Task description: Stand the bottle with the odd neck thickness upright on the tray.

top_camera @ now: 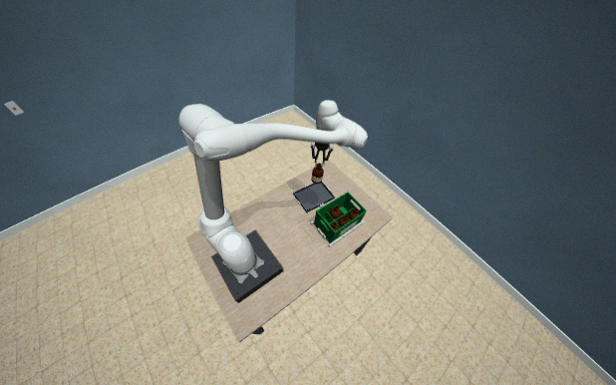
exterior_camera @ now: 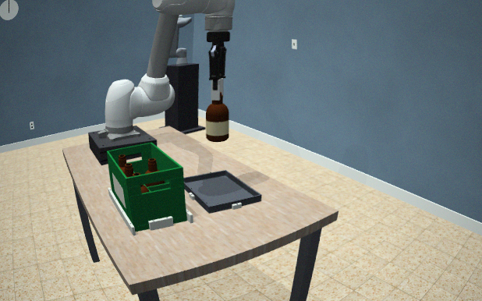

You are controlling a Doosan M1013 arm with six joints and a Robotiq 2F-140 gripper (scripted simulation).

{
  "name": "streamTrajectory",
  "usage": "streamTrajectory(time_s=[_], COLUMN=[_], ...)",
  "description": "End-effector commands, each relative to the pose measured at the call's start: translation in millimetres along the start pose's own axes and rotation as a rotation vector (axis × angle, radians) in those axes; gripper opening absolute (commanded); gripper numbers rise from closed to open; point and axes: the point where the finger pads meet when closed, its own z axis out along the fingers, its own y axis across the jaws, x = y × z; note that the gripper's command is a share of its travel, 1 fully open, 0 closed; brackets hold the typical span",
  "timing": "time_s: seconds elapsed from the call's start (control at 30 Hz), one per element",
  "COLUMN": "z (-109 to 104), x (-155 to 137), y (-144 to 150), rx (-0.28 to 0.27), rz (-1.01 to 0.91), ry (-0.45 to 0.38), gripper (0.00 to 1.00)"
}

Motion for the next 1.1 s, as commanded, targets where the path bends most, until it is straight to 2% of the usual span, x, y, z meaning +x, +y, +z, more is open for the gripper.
streamTrajectory(time_s=[0.0, 1.07], z=[1.5, 7.0], x=[-1.7, -2.0], y=[-0.6, -3.8], rx=[-0.004, -0.004], rz=[0.004, 0.004], ry=[-0.003, -0.003], gripper=[0.00, 0.00])
